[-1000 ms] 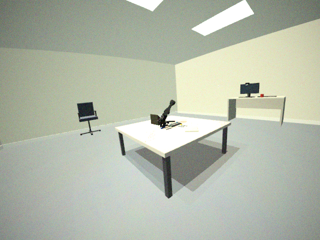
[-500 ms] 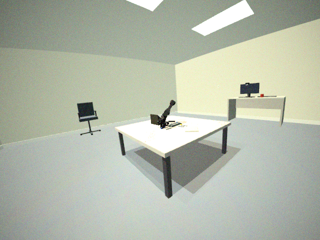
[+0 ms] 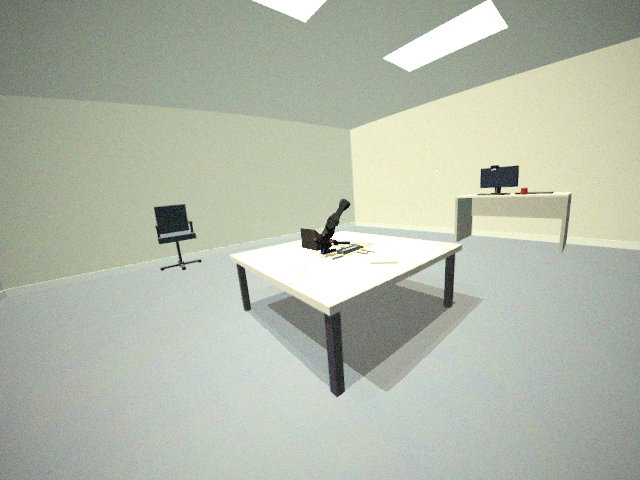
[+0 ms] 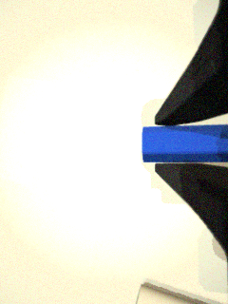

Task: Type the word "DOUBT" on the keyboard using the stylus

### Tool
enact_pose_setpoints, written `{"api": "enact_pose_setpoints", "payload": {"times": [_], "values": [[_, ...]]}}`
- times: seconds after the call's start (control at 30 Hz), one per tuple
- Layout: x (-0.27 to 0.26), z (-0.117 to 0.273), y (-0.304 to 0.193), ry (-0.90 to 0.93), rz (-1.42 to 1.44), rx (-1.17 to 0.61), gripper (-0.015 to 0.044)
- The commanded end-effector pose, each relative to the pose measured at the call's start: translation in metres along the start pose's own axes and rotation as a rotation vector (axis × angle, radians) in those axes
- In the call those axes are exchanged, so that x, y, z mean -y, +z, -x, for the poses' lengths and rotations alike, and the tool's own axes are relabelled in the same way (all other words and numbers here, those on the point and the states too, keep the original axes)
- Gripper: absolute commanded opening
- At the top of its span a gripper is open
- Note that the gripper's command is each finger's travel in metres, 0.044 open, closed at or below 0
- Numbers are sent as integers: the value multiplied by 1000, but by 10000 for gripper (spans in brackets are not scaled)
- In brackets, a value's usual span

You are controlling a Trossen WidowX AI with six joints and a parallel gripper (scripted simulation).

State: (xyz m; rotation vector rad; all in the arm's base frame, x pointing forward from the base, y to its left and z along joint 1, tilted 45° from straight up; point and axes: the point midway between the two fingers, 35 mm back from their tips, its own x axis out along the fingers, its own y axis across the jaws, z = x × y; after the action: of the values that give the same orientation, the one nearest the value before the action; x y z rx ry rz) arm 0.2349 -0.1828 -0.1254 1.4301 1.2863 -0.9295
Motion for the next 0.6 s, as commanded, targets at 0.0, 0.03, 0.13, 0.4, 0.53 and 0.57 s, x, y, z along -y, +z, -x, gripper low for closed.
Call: {"api": "enact_pose_setpoints", "payload": {"times": [0.0, 0.03, 0.13, 0.4, 0.53, 0.57], "values": [[-2, 21, 13, 8, 4, 15, 0], [-2, 21, 13, 8, 4, 15, 0], [-2, 21, 13, 8, 4, 15, 0], [3, 17, 11, -88, -194, -12, 0], [8, 17, 10, -165, -333, -20, 0], [9, 18, 10, -185, -368, -20, 0]]}}
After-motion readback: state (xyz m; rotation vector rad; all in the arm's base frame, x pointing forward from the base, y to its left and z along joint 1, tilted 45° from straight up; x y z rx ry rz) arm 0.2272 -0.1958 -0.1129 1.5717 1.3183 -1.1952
